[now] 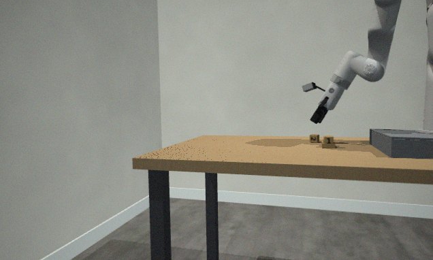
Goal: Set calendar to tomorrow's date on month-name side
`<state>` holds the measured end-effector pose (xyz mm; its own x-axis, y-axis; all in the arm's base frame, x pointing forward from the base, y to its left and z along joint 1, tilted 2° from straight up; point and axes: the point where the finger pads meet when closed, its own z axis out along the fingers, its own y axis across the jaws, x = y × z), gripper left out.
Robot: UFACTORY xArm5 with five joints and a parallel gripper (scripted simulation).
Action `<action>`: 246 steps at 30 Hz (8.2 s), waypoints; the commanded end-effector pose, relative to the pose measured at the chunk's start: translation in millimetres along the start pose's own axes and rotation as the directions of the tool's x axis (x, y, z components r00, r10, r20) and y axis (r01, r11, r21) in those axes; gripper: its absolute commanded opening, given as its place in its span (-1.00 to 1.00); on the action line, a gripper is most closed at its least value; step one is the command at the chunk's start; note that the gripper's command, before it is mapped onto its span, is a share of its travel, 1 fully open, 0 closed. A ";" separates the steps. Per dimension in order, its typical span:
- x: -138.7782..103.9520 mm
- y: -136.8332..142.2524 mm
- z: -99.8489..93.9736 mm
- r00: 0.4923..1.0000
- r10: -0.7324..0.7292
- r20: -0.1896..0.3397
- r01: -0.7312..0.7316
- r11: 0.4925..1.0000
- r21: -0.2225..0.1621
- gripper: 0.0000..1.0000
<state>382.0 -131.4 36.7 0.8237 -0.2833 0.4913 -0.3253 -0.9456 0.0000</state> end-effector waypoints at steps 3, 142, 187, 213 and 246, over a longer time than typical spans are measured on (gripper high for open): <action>0.8 -0.1 -0.3 0.998 0.000 -0.061 0.000 1.000 0.000 -0.01; -42.1 2.0 61.4 0.912 0.003 -0.409 -0.004 1.000 -0.002 -0.01; -42.1 2.0 61.4 0.912 0.003 -0.409 -0.004 1.000 -0.002 -0.43; -29.7 3.3 40.8 0.913 0.005 -0.409 -0.007 1.000 -0.004 -0.43; -4.8 0.2 1.9 0.925 0.000 -0.379 0.000 1.000 0.000 -0.43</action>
<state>377.1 -130.0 31.4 0.5680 -0.1957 0.7994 -0.3258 -0.9454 0.0000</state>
